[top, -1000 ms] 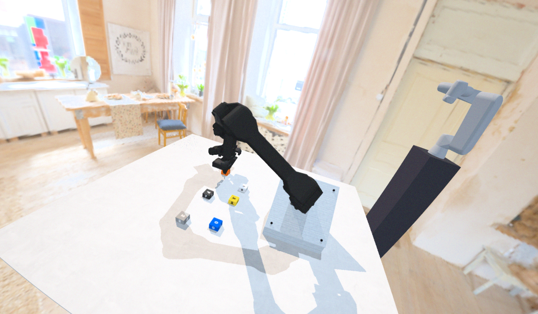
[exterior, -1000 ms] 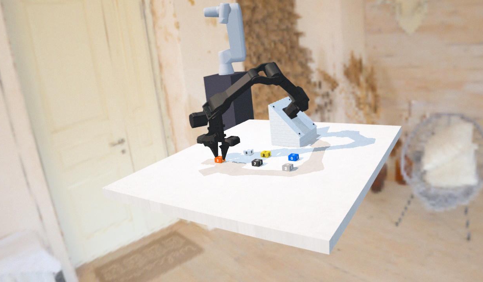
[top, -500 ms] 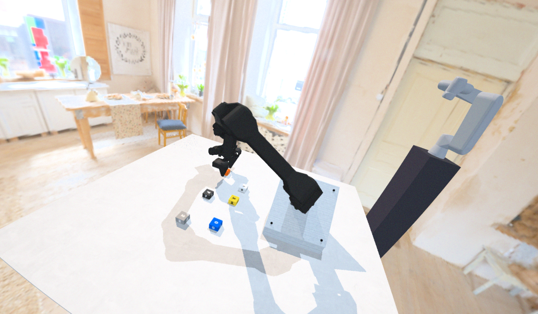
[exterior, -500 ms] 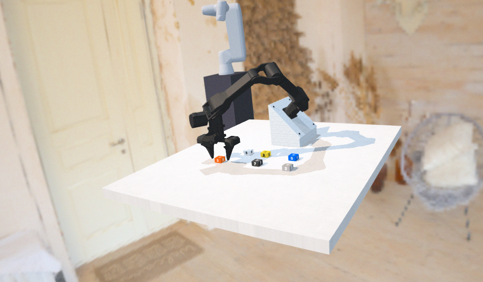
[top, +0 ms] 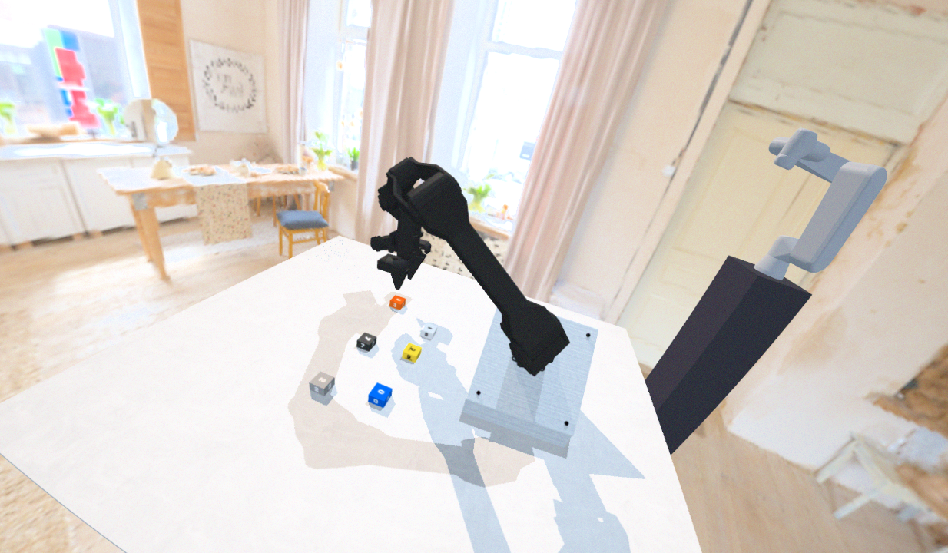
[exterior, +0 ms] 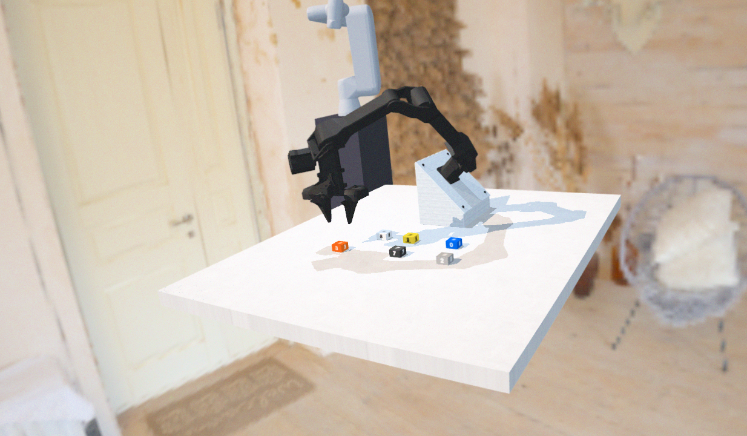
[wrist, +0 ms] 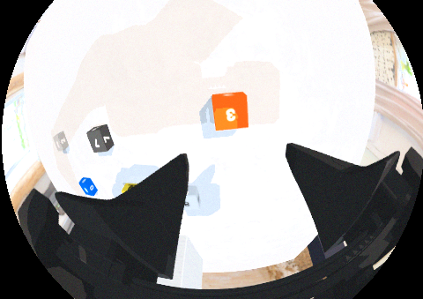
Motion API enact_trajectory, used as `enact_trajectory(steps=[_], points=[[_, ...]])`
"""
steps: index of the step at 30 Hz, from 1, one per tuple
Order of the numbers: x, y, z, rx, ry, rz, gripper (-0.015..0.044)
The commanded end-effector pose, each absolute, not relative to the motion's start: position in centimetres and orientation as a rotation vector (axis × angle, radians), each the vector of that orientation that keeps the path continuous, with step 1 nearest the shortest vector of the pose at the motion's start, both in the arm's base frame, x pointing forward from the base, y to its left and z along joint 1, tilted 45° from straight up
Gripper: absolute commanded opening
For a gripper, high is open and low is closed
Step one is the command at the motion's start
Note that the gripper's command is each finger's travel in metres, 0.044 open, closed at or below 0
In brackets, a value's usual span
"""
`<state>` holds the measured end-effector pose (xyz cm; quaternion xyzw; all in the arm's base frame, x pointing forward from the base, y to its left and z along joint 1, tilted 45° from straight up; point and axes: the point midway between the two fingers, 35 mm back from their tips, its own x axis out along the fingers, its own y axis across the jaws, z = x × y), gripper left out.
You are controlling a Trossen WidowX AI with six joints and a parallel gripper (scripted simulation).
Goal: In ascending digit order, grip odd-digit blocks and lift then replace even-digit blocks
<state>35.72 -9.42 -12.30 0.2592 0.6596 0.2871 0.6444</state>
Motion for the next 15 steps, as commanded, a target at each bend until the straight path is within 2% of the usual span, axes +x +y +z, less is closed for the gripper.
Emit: enact_trajectory(steps=[1, 5, 15], points=[[36.1, -13.0, -8.8, 0.570, 1.468, 0.632, 0.0216], [36.1, -13.0, -8.8, 0.570, 1.468, 0.632, 0.0120], [36.4, -11.5, -7.1, 0.569, 1.469, 0.630, 0.0120]])
